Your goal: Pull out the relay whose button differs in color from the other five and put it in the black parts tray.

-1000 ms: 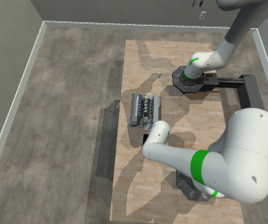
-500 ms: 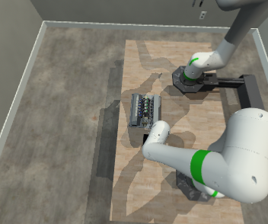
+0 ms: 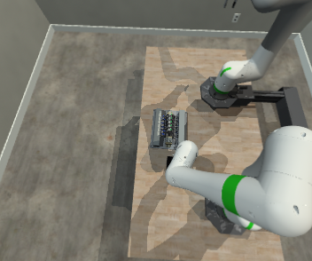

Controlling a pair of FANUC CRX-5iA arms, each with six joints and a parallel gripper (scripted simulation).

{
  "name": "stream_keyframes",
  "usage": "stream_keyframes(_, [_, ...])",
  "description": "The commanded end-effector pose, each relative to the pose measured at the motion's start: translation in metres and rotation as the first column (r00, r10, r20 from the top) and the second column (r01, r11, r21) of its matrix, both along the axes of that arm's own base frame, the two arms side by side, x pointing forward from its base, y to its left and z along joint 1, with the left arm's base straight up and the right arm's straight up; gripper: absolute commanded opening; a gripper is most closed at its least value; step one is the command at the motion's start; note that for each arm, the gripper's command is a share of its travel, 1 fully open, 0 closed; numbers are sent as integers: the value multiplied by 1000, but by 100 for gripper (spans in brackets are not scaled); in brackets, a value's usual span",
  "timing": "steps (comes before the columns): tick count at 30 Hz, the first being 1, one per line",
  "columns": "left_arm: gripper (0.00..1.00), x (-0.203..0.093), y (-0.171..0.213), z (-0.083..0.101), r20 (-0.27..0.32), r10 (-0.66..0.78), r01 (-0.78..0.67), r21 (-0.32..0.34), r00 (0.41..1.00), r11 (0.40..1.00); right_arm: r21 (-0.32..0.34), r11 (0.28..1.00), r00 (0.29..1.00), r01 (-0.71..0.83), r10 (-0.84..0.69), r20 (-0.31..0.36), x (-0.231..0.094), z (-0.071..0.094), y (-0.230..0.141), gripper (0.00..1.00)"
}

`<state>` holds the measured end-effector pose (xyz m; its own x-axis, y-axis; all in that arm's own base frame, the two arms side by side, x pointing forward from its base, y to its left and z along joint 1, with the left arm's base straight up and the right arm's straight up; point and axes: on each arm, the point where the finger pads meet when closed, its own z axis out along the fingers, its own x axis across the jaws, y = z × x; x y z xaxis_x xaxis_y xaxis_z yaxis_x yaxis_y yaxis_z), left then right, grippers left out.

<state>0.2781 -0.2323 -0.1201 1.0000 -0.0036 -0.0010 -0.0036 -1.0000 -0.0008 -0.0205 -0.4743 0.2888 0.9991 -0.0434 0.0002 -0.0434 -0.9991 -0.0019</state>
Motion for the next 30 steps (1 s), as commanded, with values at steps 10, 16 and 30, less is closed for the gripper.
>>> stream_keyframes(10, [98,1,0,2,1,0,0,-1,1000,1000,-2,1000,1000,0,0,0,0,1,0,100])
stream_keyframes(16, [98,1,0,3,1,0,0,-1,1000,1000,-2,1000,1000,0,0,0,0,1,0,100])
stream_keyframes(30, [98,1,0,6,1,0,0,-1,1000,1000,-2,1000,1000,0,0,0,0,1,0,100])
